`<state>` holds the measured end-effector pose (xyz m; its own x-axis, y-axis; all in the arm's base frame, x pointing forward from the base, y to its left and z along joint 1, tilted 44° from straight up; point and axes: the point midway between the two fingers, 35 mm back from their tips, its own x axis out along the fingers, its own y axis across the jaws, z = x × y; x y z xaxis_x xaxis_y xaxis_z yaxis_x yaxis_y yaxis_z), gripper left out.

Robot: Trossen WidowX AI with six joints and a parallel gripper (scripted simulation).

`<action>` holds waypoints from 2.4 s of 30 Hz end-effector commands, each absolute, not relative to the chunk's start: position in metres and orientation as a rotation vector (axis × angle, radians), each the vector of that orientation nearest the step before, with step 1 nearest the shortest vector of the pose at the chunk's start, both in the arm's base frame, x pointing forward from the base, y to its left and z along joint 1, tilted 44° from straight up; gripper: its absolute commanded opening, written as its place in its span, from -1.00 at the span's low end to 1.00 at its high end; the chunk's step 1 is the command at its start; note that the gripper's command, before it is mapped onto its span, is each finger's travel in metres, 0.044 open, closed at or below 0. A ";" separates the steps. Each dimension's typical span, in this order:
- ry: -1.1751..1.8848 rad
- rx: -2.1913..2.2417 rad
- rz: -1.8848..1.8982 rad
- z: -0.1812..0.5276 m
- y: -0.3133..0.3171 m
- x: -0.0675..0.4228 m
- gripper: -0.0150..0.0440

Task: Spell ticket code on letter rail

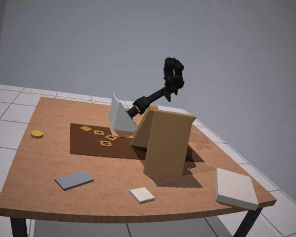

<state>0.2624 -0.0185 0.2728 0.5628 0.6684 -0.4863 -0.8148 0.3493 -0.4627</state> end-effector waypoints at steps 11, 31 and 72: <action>0.496 -0.700 1.146 0.147 -0.069 0.317 0.66; 0.569 -0.743 1.652 -0.118 -0.075 0.312 0.66; 0.567 -0.742 1.656 -0.155 -0.049 0.307 0.66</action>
